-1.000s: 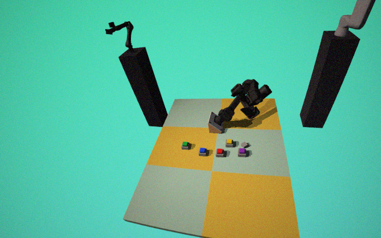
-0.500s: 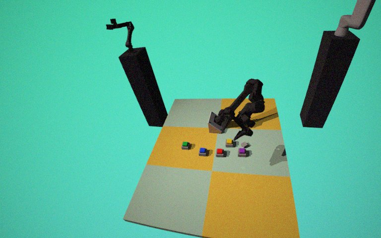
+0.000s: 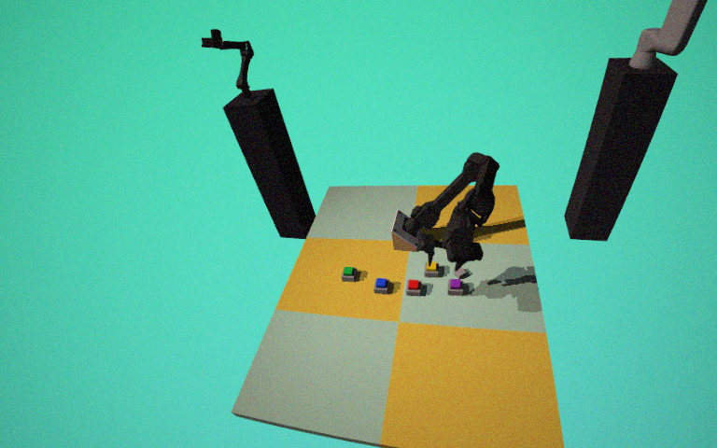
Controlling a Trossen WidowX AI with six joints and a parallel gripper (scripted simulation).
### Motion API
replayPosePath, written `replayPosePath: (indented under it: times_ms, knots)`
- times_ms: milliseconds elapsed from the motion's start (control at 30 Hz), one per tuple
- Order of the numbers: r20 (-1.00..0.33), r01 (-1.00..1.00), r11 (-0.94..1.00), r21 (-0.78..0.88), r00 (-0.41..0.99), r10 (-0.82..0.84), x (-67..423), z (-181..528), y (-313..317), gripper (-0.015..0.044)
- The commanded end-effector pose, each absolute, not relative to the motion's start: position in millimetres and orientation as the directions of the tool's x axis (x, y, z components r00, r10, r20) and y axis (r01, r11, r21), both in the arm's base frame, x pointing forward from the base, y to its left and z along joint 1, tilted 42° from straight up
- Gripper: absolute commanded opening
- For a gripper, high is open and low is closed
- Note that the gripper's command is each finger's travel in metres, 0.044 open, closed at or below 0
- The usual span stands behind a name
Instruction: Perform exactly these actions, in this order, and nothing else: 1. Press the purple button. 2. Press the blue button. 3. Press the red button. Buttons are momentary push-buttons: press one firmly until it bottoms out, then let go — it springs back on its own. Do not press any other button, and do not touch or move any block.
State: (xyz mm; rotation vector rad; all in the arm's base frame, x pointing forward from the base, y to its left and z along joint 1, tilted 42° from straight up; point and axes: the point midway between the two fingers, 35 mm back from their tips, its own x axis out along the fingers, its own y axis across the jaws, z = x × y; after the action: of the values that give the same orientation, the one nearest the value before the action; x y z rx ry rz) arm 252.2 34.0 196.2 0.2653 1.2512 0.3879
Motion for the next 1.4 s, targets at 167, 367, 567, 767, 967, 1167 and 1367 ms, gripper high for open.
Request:
replayPosePath:
  times_ms: [167,367,567,767,967,1167,1367]
  knots:
    - [-0.745,-0.054,0.745,0.665,0.022,0.667,233,207,69,0.0400]
    - [-0.745,-0.054,0.745,0.665,0.022,0.667,233,207,69,0.0400]
    - [-0.744,-0.055,0.744,0.665,0.023,0.667,235,167,105,0.0242]
    - [-0.743,-0.056,0.743,0.667,0.023,0.669,235,161,110,0.0085]
    - [-0.743,-0.056,0.743,0.667,0.023,0.669,235,161,110,0.0020]
    - [-0.743,-0.056,0.743,0.667,0.023,0.669,235,161,110,0.0020]
    - [-0.743,-0.056,0.743,0.667,0.023,0.669,235,158,113,0.0020]
